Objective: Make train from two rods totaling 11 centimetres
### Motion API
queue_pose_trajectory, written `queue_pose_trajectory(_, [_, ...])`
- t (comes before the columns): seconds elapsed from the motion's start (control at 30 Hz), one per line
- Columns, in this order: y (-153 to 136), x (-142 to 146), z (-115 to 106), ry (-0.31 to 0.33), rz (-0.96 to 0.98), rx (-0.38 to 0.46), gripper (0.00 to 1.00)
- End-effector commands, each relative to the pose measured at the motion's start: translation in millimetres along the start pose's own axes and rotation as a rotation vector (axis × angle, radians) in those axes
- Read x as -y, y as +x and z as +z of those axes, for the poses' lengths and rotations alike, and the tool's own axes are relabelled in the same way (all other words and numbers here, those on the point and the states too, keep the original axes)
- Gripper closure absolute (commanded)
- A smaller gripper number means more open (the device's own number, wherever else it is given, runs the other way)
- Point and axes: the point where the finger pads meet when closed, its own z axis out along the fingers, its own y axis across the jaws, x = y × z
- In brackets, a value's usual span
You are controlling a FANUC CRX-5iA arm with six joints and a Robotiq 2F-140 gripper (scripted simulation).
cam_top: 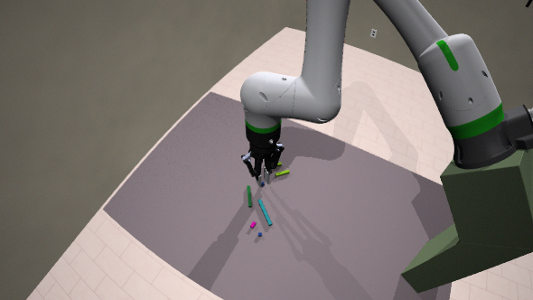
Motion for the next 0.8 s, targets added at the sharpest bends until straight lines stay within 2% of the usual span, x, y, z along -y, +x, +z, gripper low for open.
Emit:
queue_pose_trajectory(0.0, [0,0,0,0.0,0.0,0.0,0.85])
queue_pose_trajectory(0.37, [0,0,1,0.0,0.0,0.0,0.85])
queue_pose_trajectory(0.77, [0,0,12,0.0,0.0,0.0,0.85])
